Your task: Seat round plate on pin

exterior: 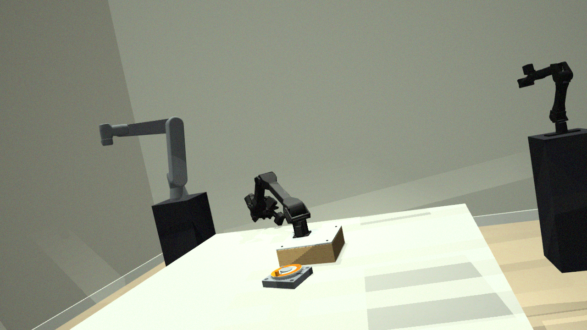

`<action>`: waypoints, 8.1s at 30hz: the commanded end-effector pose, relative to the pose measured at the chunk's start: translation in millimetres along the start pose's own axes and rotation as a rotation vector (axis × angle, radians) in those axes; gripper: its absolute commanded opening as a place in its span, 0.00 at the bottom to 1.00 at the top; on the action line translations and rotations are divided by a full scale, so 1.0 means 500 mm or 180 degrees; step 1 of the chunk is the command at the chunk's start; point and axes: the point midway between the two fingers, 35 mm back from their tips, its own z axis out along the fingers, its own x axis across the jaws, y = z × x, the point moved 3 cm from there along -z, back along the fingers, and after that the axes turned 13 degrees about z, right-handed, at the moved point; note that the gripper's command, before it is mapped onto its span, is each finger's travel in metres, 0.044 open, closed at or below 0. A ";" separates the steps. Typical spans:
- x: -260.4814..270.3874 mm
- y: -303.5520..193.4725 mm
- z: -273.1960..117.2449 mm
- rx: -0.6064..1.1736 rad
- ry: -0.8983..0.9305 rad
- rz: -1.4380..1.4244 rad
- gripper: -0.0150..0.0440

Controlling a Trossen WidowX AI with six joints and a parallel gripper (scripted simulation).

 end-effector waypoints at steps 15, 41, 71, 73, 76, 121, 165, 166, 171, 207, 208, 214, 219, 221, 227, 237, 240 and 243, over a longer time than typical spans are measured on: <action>0.051 -0.127 -0.423 0.1263 0.0873 -0.1155 0.26; -0.308 0.011 -1.205 0.3345 0.3344 -0.4340 0.25; -0.935 0.721 -1.211 0.2610 0.7960 -0.8863 0.25; -0.947 0.745 -1.190 0.2455 0.8136 -0.9017 0.25; -0.959 0.764 -1.178 0.2351 0.8247 -0.9113 0.25; -1.070 0.740 -1.156 0.2366 0.8247 -0.9116 0.25; -1.078 0.749 -1.153 0.2369 0.8247 -0.9117 0.25; -1.078 0.749 -1.153 0.2369 0.8247 -0.9117 0.25; -1.078 0.750 -1.153 0.2369 0.8247 -0.9117 0.25; -1.079 0.750 -1.152 0.2370 0.8247 -0.9117 0.25; -1.079 0.750 -1.152 0.2370 0.8247 -0.9117 0.25; -1.079 0.751 -1.152 0.2370 0.8247 -0.9117 0.25; -1.079 0.751 -1.152 0.2370 0.8247 -0.9117 0.25; -1.079 0.751 -1.152 0.2370 0.8247 -0.9117 0.25; -1.079 0.751 -1.152 0.2370 0.8247 -0.9117 0.25; -1.080 0.751 -1.152 0.2370 0.8247 -0.9118 0.25; -1.080 0.751 -1.152 0.2370 0.8247 -0.9118 0.25; -1.080 0.752 -1.151 0.2370 0.8247 -0.9118 0.25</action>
